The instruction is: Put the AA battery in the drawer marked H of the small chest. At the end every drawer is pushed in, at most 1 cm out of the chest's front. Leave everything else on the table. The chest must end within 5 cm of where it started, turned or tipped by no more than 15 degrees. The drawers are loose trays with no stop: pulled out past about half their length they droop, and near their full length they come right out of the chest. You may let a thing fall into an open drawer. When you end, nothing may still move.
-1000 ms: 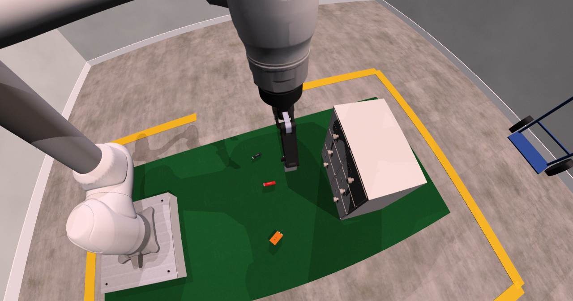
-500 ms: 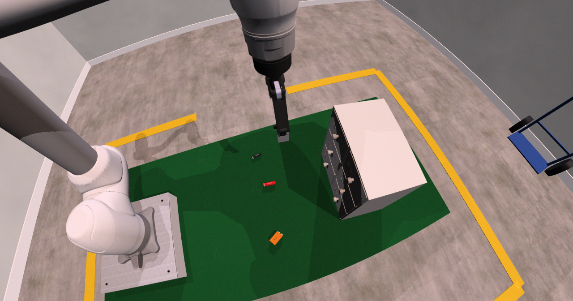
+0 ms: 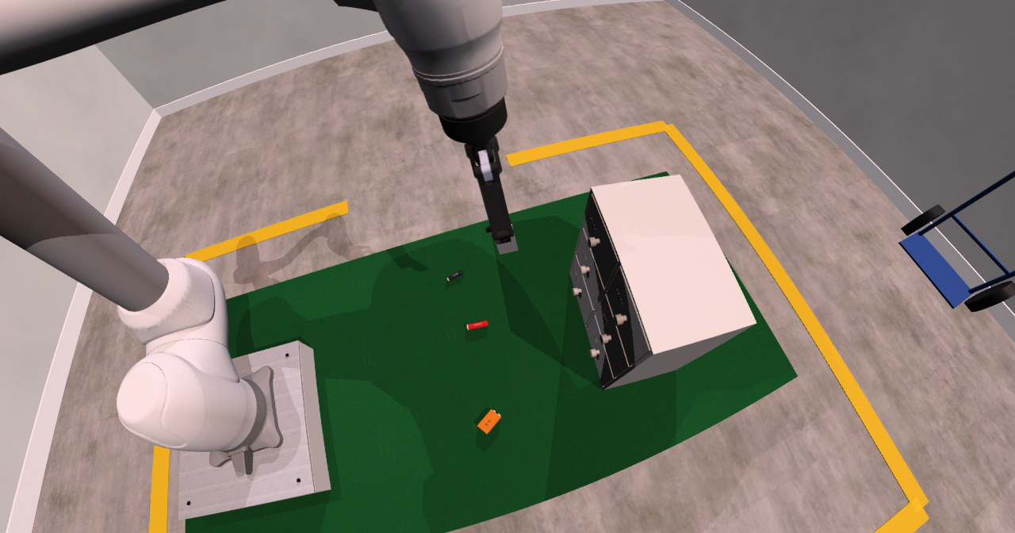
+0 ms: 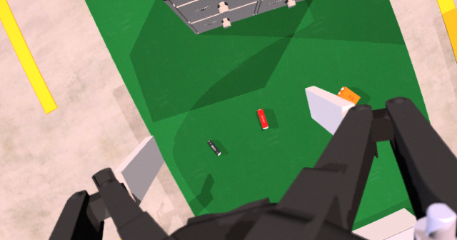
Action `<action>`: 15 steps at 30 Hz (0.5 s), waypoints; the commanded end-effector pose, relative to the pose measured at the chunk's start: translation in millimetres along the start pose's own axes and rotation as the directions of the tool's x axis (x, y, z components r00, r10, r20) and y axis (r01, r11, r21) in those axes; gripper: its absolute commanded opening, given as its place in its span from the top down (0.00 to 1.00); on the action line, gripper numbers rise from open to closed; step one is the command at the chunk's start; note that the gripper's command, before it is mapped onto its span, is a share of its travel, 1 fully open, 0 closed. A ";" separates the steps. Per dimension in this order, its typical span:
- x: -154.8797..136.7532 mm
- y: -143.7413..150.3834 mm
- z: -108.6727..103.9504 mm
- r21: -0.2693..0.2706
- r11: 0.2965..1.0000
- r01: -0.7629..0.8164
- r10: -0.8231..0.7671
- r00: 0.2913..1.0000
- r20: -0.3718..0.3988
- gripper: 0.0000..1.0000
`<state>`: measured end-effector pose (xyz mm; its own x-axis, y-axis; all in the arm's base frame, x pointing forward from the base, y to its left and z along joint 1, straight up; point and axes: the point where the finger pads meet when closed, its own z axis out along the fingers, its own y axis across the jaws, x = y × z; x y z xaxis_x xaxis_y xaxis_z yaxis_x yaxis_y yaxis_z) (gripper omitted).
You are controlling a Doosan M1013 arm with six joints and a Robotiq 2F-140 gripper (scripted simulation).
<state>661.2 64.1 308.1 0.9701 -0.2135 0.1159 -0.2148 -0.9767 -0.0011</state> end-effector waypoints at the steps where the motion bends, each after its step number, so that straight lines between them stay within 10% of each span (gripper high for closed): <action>1: 1.9 0.1 2.5 0.000 1.000 -0.001 0.001 1.000 -0.031 0.00; 15: 24.0 0.3 29.3 0.000 1.000 -0.001 0.001 0.932 -0.361 0.00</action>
<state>680.0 60.7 289.9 0.9090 -0.1970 0.3673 -0.2101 -0.9777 -0.0045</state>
